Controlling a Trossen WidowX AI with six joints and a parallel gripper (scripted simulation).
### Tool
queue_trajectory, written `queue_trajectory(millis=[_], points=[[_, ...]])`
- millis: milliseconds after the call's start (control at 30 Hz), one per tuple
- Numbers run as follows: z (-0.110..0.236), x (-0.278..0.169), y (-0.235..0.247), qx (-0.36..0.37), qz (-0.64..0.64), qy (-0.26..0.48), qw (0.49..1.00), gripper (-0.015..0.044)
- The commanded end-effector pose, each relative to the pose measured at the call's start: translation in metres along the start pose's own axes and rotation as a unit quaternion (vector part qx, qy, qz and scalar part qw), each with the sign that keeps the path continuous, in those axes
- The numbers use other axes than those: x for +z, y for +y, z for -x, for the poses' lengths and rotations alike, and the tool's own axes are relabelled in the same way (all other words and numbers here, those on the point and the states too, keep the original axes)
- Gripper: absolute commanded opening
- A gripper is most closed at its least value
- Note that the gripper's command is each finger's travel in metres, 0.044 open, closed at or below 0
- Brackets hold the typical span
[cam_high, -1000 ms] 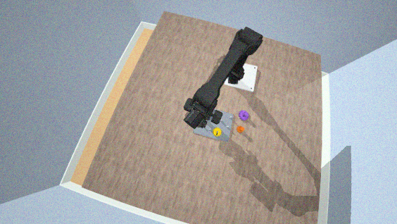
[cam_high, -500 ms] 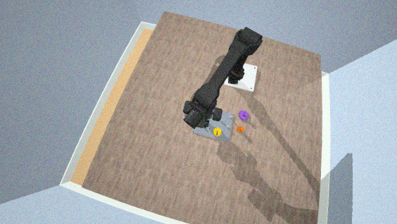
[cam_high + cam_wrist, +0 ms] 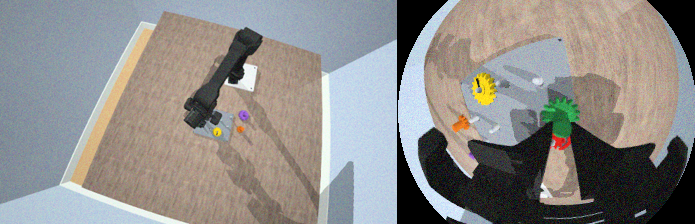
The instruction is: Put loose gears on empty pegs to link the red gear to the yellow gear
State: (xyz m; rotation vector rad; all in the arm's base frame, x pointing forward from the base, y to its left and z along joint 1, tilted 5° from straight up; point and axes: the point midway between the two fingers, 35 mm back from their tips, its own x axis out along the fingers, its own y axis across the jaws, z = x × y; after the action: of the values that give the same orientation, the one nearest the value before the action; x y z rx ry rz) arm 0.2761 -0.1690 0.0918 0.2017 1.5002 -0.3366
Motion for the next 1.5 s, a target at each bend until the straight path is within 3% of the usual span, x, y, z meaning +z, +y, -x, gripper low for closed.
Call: queue_trajectory(millis=[0, 200, 667, 733, 1033, 1300, 1467], points=[[-0.001, 0.0, 0.0, 0.0, -0.036, 0.0, 0.999, 0.0], [0.001, 0.0, 0.0, 0.0, -0.001, 0.0, 1.0, 0.014], [0.049, 0.001, 0.0, 0.0, 0.043, 0.0, 0.999, 0.014], [0.04, 0.0, 0.005, 0.003, 0.04, 0.003, 0.999, 0.0193], [0.041, -0.03, 0.114, 0.018, 0.156, 0.01, 0.988, 0.0429], [0.043, -0.095, 0.201, 0.015, 0.297, 0.006, 0.955, 0.044], [0.042, -0.13, 0.227, 0.013, 0.357, 0.002, 0.934, 0.044]])
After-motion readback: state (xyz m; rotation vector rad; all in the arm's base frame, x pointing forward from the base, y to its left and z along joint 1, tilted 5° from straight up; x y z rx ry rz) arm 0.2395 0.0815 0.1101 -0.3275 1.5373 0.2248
